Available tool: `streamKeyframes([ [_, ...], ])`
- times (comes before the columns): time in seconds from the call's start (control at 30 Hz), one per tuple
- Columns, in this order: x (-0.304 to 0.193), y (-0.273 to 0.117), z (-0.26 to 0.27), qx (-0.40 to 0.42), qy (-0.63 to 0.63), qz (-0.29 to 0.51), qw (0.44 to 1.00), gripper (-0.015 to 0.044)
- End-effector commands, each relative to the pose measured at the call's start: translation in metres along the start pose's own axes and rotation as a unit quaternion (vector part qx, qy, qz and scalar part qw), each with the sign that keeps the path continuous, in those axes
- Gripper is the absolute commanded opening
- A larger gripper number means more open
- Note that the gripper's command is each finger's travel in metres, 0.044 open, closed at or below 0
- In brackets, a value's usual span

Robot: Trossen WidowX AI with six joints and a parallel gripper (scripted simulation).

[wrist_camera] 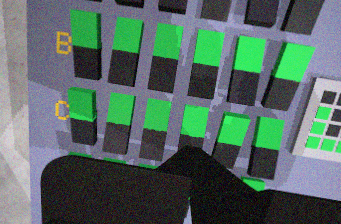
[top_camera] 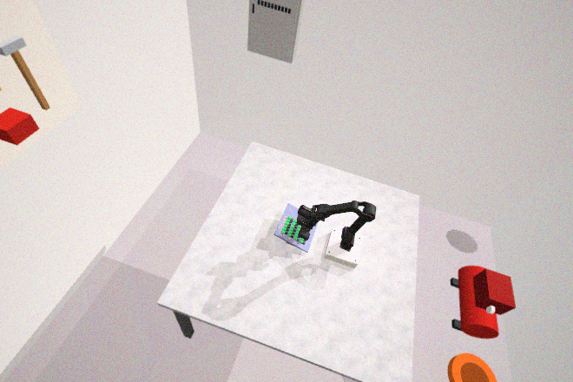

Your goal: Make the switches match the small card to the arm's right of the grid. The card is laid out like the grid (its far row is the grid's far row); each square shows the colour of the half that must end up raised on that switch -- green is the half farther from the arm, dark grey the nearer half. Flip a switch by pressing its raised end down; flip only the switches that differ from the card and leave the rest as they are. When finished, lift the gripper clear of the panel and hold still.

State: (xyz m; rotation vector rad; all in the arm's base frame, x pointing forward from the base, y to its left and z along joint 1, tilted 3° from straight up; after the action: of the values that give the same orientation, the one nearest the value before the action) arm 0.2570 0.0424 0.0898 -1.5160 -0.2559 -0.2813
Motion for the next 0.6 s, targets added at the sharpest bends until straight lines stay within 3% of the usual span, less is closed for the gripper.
streamKeyframes([
  [0.0,-0.0006,0.0019,0.0003,0.001,-0.002,0.003,1.0,0.0],
  [0.57,-0.0007,0.0041,0.0003,0.001,-0.002,0.003,1.0,0.0],
])
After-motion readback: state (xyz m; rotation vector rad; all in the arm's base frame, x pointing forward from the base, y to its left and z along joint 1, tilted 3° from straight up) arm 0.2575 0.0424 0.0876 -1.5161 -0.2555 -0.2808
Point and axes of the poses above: the point midway between the two fingers, 35 mm back from their tips, its own y axis out along the fingers, its own z axis across the jaws, x = y × z, the point moved 3 cm from there along -y, back along the fingers, and after that the axes turned 6 degrees about y, right-handed, at the moved point
